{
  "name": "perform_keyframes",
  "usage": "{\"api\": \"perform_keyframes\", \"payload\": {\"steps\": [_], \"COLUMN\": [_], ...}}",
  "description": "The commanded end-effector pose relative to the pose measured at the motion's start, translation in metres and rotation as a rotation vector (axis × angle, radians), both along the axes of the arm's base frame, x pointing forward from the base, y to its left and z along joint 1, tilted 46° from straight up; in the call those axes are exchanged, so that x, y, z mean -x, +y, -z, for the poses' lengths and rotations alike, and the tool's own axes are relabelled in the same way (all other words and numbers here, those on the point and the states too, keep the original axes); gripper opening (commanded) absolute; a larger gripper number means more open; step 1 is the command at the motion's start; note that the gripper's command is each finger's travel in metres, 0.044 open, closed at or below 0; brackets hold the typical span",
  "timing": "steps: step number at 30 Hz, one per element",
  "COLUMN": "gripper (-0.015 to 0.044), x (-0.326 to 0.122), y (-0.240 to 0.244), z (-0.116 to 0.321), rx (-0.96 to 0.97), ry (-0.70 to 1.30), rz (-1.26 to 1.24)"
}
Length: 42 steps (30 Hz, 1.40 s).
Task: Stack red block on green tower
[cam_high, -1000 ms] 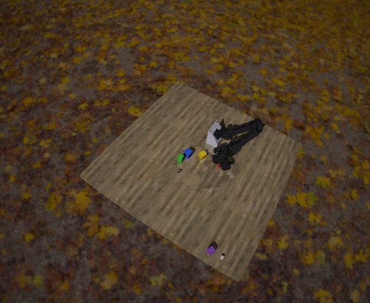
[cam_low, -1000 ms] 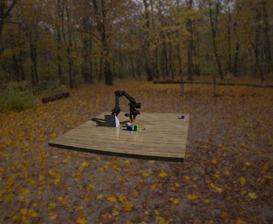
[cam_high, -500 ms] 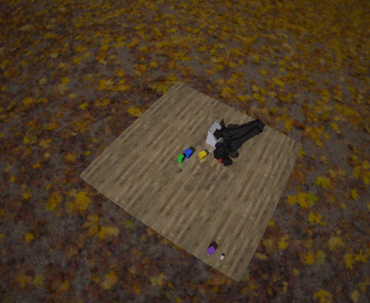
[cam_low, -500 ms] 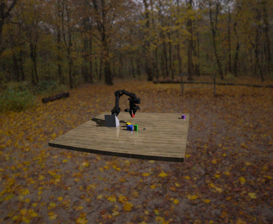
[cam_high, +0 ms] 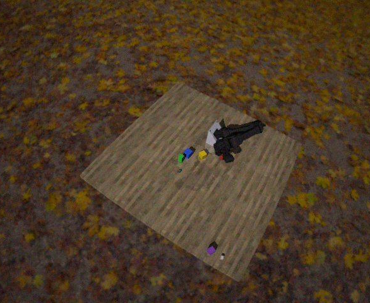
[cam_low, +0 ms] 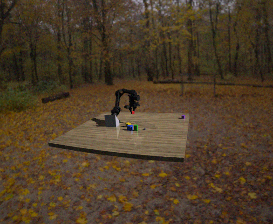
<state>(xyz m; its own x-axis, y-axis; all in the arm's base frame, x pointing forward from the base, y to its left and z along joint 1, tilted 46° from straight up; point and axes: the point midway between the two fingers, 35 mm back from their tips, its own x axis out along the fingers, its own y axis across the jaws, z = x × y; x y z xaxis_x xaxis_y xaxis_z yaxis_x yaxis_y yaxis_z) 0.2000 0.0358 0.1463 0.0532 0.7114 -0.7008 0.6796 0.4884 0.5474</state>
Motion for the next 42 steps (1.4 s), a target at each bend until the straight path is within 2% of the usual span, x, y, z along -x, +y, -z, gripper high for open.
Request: {"api": "perform_keyframes", "payload": {"steps": [1,22,42], "gripper": [0.0000,0.0000,0.0000], "x": [-0.001,-0.058,-0.094], "y": [-0.003,-0.064,-0.133], "z": [-0.002,0.033,0.095], "rx": [0.003,0.022,0.029], "ry": [-0.003,-0.006,0.001], "rz": [-0.006,-0.005,0.000]}}
